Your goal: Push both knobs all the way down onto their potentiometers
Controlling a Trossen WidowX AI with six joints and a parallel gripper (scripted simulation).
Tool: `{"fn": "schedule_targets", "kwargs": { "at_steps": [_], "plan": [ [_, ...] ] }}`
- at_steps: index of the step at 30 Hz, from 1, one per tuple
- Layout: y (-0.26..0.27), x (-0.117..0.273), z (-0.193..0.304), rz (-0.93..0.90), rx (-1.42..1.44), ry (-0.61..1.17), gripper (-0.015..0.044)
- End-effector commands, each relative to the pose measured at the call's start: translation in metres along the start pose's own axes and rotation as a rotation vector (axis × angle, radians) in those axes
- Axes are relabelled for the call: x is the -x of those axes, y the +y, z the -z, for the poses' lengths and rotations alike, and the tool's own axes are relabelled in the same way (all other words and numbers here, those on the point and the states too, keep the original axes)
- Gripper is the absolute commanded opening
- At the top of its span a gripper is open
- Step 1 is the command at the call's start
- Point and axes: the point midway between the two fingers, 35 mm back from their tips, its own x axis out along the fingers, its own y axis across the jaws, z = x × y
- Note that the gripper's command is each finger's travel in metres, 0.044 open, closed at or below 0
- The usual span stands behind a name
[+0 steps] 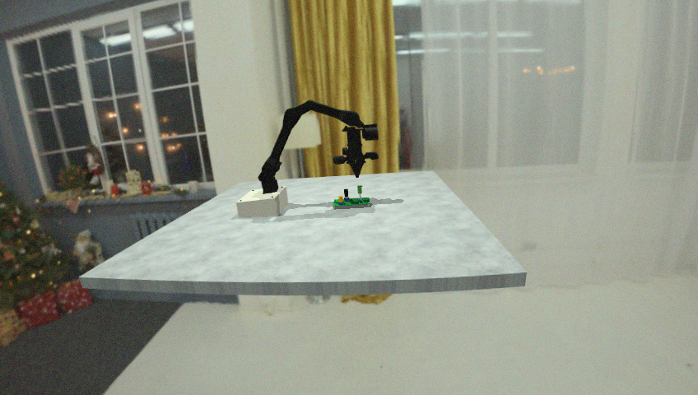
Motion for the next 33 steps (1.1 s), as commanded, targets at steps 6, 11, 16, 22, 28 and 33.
{"fn": "schedule_targets", "kwargs": {
  "at_steps": [6,11,16,22,28,33],
  "plan": [
    [-0.003,0.004,0.002,0.000,0.305,-0.006,0.0000],
    [-0.004,0.005,0.003,-0.001,0.479,-0.008,0.0000],
    [-0.005,0.007,0.005,-0.001,0.652,-0.010,0.0000],
    [-0.006,0.009,0.006,-0.001,0.808,-0.012,0.0000],
    [-0.006,-0.009,0.006,-0.001,0.808,-0.012,0.0000],
    [-0.006,-0.011,0.006,-0.001,0.808,-0.012,0.0000]
  ]
}}
